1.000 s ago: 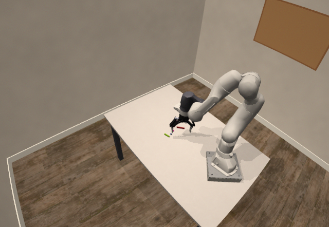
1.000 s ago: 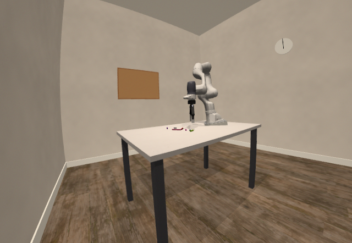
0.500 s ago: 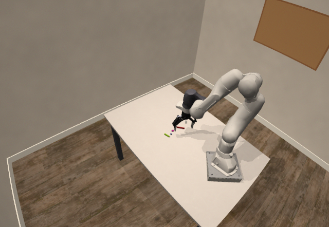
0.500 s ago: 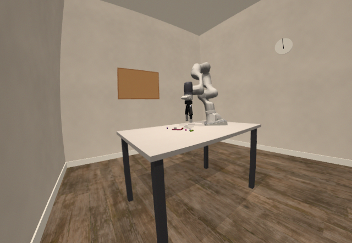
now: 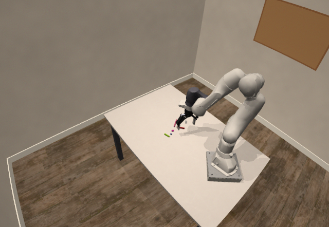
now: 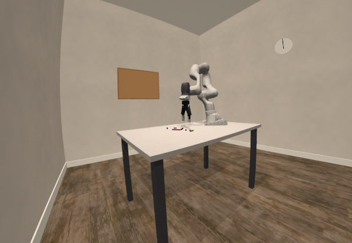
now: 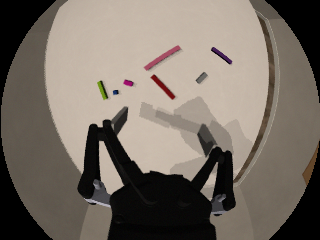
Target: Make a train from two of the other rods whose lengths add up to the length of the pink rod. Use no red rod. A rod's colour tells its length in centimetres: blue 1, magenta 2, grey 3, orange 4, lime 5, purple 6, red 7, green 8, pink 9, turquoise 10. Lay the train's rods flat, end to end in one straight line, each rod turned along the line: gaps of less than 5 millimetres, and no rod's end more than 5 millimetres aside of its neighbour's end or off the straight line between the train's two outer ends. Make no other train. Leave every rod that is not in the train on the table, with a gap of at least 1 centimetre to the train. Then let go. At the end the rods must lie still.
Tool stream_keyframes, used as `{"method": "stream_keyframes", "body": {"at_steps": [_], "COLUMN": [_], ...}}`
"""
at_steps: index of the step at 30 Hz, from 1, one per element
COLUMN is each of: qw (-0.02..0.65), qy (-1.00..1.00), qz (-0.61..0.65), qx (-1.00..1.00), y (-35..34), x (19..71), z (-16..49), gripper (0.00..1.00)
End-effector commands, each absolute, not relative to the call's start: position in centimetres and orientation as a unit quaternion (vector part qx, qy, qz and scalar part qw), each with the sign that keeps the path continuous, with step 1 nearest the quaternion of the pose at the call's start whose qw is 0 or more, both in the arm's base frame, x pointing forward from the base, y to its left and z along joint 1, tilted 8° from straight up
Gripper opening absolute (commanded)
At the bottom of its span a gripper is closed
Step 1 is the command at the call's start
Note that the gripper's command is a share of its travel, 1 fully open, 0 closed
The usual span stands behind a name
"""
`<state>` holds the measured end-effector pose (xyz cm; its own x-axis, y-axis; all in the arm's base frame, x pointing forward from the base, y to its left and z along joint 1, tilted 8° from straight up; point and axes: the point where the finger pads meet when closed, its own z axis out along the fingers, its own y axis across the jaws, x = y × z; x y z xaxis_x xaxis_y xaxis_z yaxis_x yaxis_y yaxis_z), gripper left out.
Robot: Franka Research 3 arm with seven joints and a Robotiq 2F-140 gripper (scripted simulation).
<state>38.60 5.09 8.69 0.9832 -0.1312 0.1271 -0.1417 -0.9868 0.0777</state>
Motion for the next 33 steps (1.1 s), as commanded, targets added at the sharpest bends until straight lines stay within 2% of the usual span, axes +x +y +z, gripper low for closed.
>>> {"method": "stream_keyframes", "body": {"at_steps": [1,11,33], "qw": [0.041,0.045,0.045], "qy": [0.015,0.07,0.07], "qz": [0.052,0.05,0.05], "qx": [0.998,0.995,0.995], "y": [4.2,1.8,1.8], "x": [38.9,39.3,39.3], "z": [8.9,9.1,9.1], "gripper": [1.0,1.0,1.0]}}
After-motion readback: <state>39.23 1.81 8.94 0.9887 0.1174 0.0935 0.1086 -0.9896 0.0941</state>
